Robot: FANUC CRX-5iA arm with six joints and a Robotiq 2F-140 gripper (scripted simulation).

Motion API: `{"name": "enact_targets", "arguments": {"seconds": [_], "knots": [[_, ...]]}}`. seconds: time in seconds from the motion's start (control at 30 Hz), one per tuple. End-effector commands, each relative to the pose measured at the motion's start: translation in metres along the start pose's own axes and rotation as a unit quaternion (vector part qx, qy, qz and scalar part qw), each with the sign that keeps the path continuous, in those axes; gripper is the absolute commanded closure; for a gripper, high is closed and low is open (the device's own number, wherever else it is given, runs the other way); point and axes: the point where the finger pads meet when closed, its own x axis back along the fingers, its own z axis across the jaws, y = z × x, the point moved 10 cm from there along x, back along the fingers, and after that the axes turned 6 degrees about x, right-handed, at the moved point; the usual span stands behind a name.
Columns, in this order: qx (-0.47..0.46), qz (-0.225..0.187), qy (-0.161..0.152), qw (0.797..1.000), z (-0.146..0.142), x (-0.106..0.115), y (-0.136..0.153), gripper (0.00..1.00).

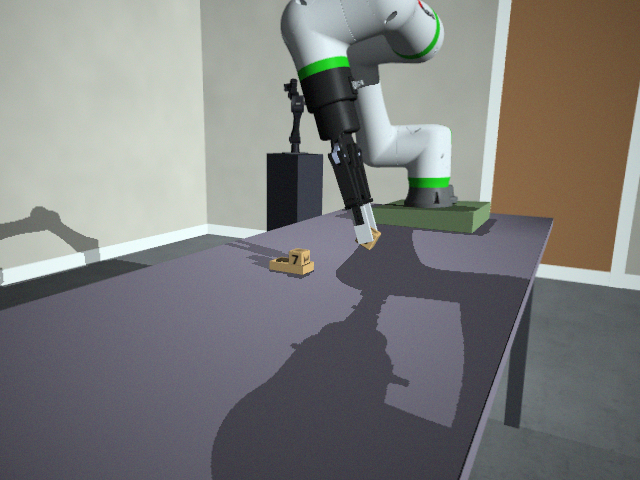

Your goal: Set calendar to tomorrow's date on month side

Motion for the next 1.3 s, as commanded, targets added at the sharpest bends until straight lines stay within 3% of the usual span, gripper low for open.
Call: {"name": "enact_targets", "arguments": {"seconds": [0.0,0.1,0.43,0.67,1.27], "knots": [[-0.001,-0.051,-0.003,0.999,0.001,-0.002,-0.012,0.75],[0.001,-0.093,-0.01,0.996,0.002,-0.001,-0.021,0.75],[0.001,-0.122,-0.013,0.992,0.003,-0.003,-0.03,0.75],[0.001,-0.222,-0.023,0.975,0.005,-0.011,-0.052,0.75],[0.002,-0.234,-0.026,0.972,0.005,-0.012,-0.058,0.75]]}}
